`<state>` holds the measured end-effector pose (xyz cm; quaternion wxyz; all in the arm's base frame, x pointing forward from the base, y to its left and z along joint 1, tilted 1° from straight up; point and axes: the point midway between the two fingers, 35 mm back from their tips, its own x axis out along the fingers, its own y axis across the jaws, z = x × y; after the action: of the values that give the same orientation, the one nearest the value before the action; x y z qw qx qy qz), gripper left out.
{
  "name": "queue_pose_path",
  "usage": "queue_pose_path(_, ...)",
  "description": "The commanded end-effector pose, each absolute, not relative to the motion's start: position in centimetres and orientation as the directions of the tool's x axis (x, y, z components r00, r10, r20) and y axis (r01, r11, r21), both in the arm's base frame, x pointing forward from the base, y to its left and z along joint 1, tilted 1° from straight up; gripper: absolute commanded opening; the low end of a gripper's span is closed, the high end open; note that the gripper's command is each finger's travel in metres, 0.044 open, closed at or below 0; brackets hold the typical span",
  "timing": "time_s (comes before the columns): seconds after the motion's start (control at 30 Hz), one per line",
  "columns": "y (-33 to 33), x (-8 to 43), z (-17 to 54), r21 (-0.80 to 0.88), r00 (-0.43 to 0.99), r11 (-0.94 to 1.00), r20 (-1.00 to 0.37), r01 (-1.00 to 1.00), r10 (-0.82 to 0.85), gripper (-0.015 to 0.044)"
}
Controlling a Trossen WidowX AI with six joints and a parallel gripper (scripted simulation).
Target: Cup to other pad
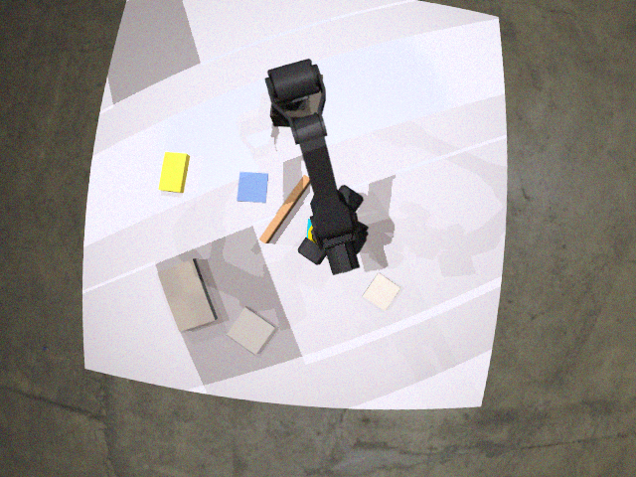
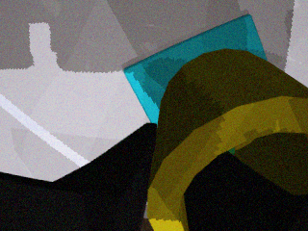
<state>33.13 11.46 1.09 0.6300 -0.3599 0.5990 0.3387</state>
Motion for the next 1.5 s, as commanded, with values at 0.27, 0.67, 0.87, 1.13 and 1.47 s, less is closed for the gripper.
queue_pose_path(0.27, 11.3, 32.9, -0.6, -0.041, 0.04, 0.515, -0.999, -0.856, -0.013, 0.0)
queue_pose_path(0.67, 11.4, 32.9, -0.3, -0.043, 0.046, 0.512, -0.999, -0.858, -0.007, 0.0)
queue_pose_path(0.87, 11.4, 32.9, -0.3, -0.043, 0.046, 0.512, -0.999, -0.858, -0.007, 0.0079)
queue_pose_path(1.13, 11.4, 32.9, -0.3, -0.043, 0.046, 0.512, -0.999, -0.858, -0.007, 0.0147)
queue_pose_path(1.47, 11.4, 33.0, 1.3, -0.042, 0.044, 0.513, -0.999, -0.857, -0.009, 0.0147)
